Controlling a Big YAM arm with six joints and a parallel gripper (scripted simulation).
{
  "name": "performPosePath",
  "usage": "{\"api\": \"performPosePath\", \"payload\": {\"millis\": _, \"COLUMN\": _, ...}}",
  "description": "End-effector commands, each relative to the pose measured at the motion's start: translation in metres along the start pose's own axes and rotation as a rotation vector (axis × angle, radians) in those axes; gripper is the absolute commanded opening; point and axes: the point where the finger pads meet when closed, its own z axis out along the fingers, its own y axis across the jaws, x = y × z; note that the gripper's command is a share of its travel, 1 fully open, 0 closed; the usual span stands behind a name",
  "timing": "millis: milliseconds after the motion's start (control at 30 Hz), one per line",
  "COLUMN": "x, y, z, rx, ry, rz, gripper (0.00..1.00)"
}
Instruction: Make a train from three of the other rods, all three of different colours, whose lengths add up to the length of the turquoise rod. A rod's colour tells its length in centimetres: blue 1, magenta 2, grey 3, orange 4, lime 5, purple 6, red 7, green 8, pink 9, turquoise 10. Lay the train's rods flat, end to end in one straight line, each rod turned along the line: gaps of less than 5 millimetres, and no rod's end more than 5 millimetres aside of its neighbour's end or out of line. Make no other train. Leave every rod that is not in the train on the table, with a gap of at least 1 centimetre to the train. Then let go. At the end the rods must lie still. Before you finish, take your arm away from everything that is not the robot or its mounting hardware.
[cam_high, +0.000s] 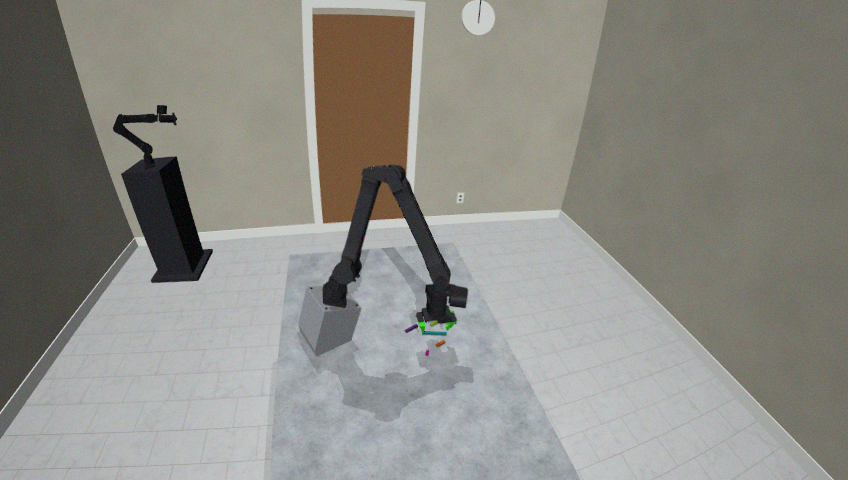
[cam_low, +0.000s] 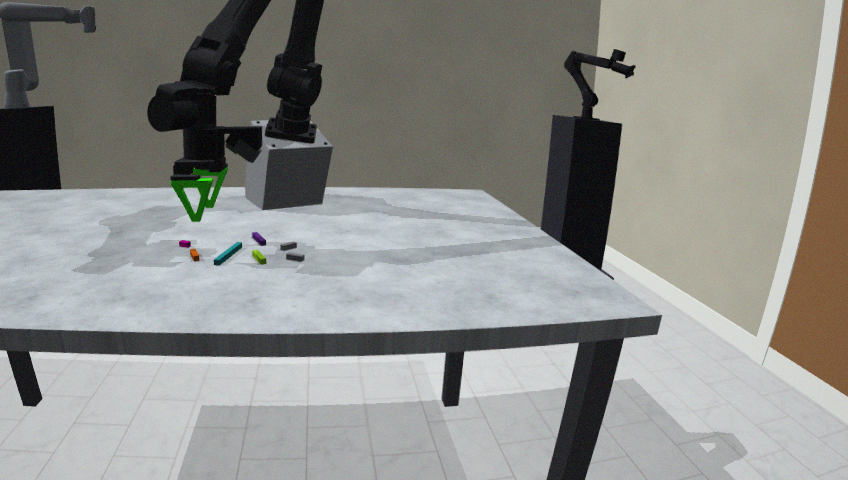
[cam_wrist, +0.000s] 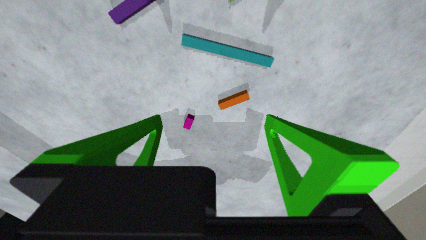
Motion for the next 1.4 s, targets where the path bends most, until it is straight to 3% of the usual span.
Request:
{"api": "performPosePath", "payload": {"millis": 0, "x": 0.005, "y": -0.02, "z": -0.012, "rx": 0.044, "ry": 0.016, "rz": -0.009, "gripper": 1.0}}
{"api": "performPosePath", "payload": {"millis": 100, "x": 0.027, "y": 0.014, "z": 0.001, "rx": 0.01, "ry": 0.003, "rz": 0.19, "gripper": 1.0}}
{"api": "performPosePath", "payload": {"millis": 167, "x": 0.026, "y": 0.017, "z": 0.001, "rx": -0.004, "ry": 0.002, "rz": 0.194, "gripper": 1.0}}
{"api": "performPosePath", "payload": {"millis": 233, "x": 0.037, "y": 0.022, "z": 0.001, "rx": 0.01, "ry": 0.002, "rz": 0.279, "gripper": 1.0}}
{"api": "performPosePath", "payload": {"millis": 333, "x": 0.041, "y": 0.006, "z": -0.014, "rx": 0.05, "ry": 0.02, "rz": 0.265, "gripper": 1.0}}
{"api": "performPosePath", "payload": {"millis": 367, "x": 0.046, "y": 0.03, "z": 0.001, "rx": 0.011, "ry": 0.002, "rz": 0.359, "gripper": 1.0}}
{"api": "performPosePath", "payload": {"millis": 433, "x": 0.045, "y": 0.032, "z": 0.0, "rx": 0.0, "ry": 0.001, "rz": 0.362, "gripper": 1.0}}
{"api": "performPosePath", "payload": {"millis": 567, "x": 0.052, "y": 0.036, "z": 0.001, "rx": 0.007, "ry": 0.0, "rz": 0.418, "gripper": 1.0}}
{"api": "performPosePath", "payload": {"millis": 633, "x": 0.059, "y": 0.026, "z": -0.011, "rx": 0.049, "ry": 0.015, "rz": 0.437, "gripper": 1.0}}
{"api": "performPosePath", "payload": {"millis": 667, "x": 0.06, "y": 0.024, "z": -0.013, "rx": 0.053, "ry": 0.017, "rz": 0.435, "gripper": 0.23}}
{"api": "performPosePath", "payload": {"millis": 767, "x": 0.053, "y": 0.024, "z": -0.008, "rx": 0.037, "ry": 0.007, "rz": 0.422, "gripper": 0.23}}
{"api": "performPosePath", "payload": {"millis": 1367, "x": 0.053, "y": 0.024, "z": -0.008, "rx": 0.037, "ry": 0.008, "rz": 0.42, "gripper": 0.23}}
